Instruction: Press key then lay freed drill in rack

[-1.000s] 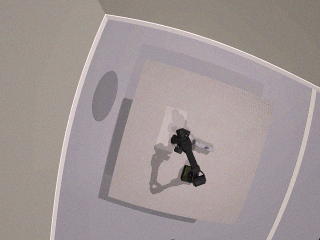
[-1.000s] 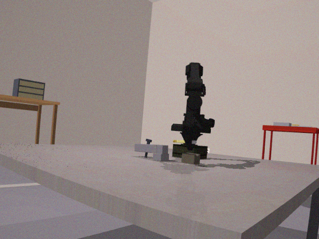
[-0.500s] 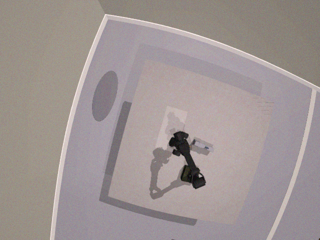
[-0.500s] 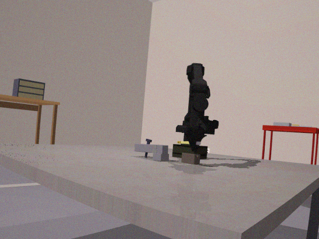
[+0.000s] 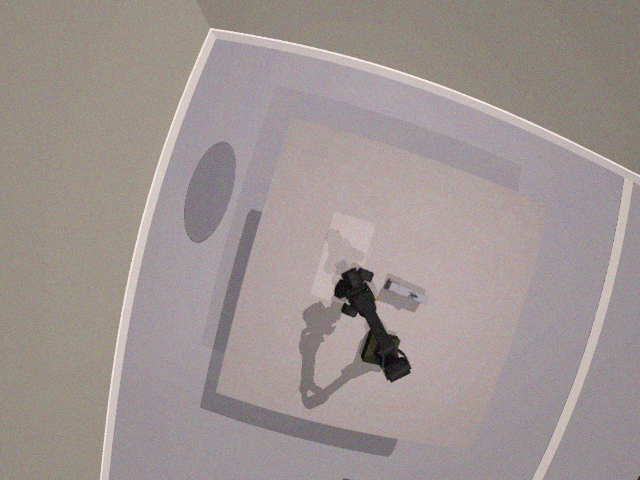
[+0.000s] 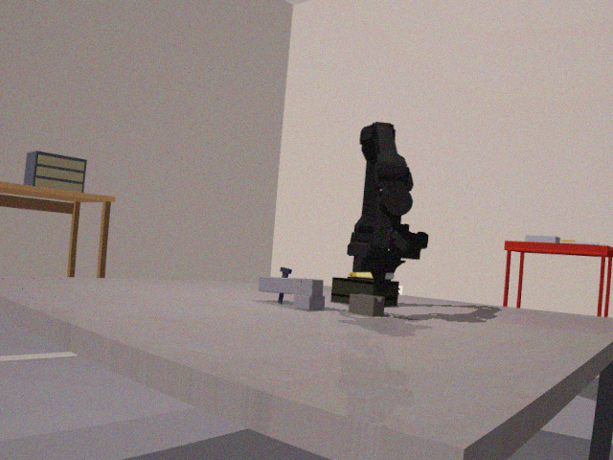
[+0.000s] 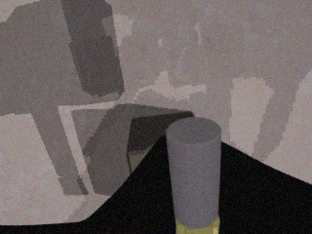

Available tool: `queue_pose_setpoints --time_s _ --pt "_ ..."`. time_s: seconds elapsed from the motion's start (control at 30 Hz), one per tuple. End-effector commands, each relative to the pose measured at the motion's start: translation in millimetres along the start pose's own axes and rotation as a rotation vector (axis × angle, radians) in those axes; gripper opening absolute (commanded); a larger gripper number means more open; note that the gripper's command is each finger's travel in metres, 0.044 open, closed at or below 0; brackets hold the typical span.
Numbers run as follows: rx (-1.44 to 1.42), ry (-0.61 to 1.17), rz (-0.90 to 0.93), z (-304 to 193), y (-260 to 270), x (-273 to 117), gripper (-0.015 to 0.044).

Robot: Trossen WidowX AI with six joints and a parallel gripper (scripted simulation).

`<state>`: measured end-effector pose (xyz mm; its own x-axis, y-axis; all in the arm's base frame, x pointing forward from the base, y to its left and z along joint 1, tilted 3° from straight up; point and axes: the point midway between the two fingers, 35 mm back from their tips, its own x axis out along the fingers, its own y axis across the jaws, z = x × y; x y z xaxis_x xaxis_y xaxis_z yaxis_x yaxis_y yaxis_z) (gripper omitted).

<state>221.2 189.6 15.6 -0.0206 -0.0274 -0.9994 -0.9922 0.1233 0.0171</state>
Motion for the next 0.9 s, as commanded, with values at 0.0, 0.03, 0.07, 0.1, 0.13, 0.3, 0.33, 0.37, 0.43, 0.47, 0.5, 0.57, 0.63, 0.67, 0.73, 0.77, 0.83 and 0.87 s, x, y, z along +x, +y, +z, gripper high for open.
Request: queue_pose_setpoints --time_s 0.0,0.03,0.07,0.1,0.13,0.3,0.33,0.37,0.43,0.47,0.5,0.57,0.63,0.67,0.73,0.77,0.83,0.87 --pt "0.001 -0.007 -0.002 3 7 -2 0.0000" --pt "0.001 -0.007 -0.002 4 8 -3 0.0000" --pt "0.001 -0.007 -0.002 3 7 -2 0.0000" --pt "0.001 -0.007 -0.002 3 7 0 0.0000" --pt "0.001 -0.007 -0.002 3 7 3 0.0000" --pt "0.001 -0.007 -0.002 4 6 13 0.0000" --pt "0.001 -0.007 -0.002 4 6 14 0.0000" --pt "0.001 -0.007 -0.002 4 7 16 0.0000" --pt "0.001 -0.007 -0.002 4 7 20 0.0000" --pt "0.001 -0.007 -0.002 4 7 21 0.0000" --pt "0.001 -0.007 -0.002 4 8 23 0.0000" --pt "0.001 -0.007 -0.002 4 7 23 0.0000" --pt "0.001 -0.007 -0.002 4 7 24 0.0000" --pt "0.001 -0.007 -0.002 4 7 25 0.0000" --pt "0.001 -0.007 -0.002 4 7 27 0.0000" --pt "0.001 -0.007 -0.002 4 7 28 0.0000" --pt "0.001 -0.007 -0.002 4 7 31 0.0000" --pt "0.001 -0.007 -0.002 4 7 32 0.0000"
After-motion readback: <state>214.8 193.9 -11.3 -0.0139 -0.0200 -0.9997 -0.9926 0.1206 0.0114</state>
